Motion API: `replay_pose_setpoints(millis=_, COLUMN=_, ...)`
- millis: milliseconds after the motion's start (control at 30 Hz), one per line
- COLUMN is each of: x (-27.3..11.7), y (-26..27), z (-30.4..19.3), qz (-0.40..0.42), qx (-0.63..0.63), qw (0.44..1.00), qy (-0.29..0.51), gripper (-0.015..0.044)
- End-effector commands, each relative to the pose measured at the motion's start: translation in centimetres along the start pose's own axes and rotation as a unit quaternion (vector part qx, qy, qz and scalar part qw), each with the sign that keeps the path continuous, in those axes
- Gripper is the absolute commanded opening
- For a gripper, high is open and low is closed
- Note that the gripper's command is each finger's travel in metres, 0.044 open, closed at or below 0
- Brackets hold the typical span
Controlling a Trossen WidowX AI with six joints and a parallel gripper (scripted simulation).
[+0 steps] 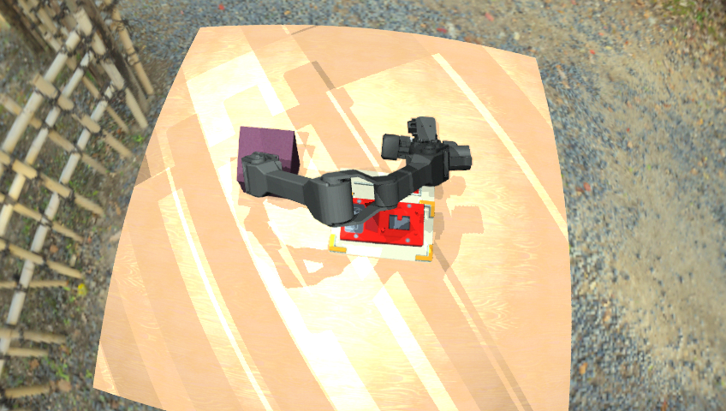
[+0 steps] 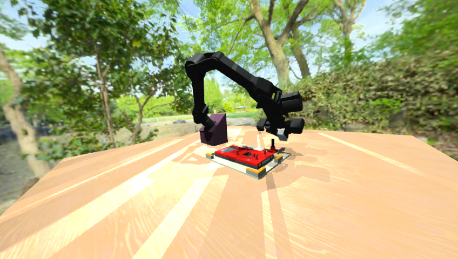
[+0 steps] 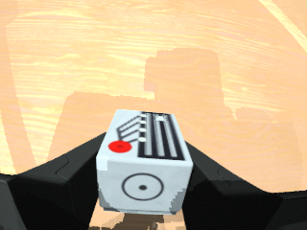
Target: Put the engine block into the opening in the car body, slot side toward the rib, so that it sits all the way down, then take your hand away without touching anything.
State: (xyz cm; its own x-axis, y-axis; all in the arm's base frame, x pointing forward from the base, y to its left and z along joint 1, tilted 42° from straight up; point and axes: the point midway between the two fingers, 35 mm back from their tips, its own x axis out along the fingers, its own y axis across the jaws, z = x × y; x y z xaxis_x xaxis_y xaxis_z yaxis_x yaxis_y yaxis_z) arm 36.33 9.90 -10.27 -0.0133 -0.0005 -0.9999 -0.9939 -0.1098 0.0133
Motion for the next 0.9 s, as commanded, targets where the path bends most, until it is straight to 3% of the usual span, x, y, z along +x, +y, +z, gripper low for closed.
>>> replay_pose_setpoints(millis=0, x=0.7, y=0.1, z=-0.6, qz=0.002, qx=-0.002, qw=1.000, qy=0.000, gripper=0.0000)
replay_pose_setpoints(millis=767, x=2.6, y=0.1, z=-2.2, qz=0.002, qx=-0.002, qw=1.000, qy=0.001, gripper=0.0000)
replay_pose_setpoints(millis=867, x=2.5, y=0.1, z=-2.1, qz=0.001, qx=-0.002, qw=1.000, qy=-0.003, gripper=0.0079)
